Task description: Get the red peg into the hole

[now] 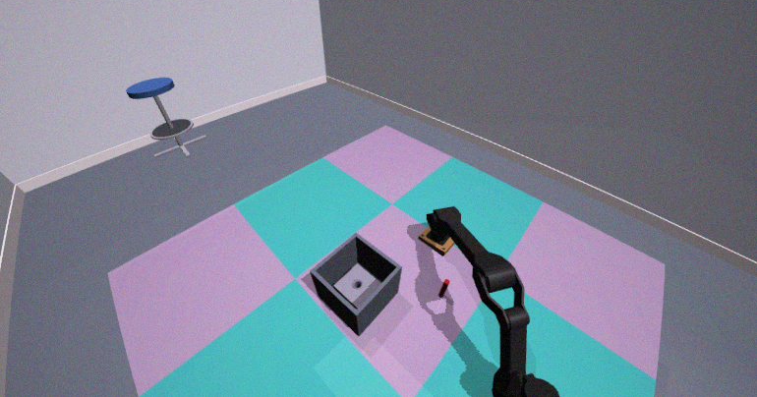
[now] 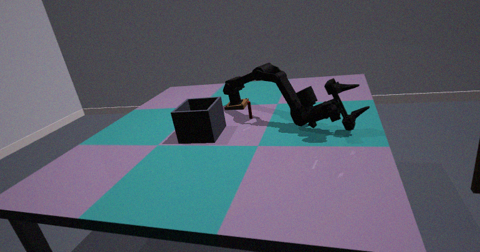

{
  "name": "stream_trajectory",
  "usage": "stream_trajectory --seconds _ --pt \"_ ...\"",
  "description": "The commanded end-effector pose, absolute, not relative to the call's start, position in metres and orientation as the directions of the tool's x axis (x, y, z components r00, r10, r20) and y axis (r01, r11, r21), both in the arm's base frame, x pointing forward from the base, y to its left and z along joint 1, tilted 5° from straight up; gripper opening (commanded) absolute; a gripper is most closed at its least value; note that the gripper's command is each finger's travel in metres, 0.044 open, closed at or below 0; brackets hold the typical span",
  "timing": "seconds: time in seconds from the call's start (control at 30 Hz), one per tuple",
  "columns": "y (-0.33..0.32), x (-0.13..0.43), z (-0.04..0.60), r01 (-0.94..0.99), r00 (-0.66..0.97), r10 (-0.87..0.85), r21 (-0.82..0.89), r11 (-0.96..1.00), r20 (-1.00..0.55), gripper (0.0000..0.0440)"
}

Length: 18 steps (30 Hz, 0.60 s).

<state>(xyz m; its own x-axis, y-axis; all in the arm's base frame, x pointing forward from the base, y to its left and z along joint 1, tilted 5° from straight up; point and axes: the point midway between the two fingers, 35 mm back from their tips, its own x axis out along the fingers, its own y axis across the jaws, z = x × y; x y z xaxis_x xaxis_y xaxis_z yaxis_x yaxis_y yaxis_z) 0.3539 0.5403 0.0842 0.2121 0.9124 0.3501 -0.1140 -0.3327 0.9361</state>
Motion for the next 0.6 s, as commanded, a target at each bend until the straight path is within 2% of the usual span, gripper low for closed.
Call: stream_trajectory --seconds 0.0,0.07,0.3,0.57 --pt "0.540 0.358 0.084 -0.124 0.222 0.915 0.941 -0.316 0.336 0.0420" --pt "0.539 0.368 0.085 -0.146 0.247 0.920 0.950 -0.275 0.304 0.0440" --pt "0.521 0.417 0.099 -0.225 0.368 0.912 0.969 -0.101 0.181 0.0440" --pt "0.490 0.468 0.141 -0.223 0.481 0.876 0.971 0.091 0.028 0.0440"
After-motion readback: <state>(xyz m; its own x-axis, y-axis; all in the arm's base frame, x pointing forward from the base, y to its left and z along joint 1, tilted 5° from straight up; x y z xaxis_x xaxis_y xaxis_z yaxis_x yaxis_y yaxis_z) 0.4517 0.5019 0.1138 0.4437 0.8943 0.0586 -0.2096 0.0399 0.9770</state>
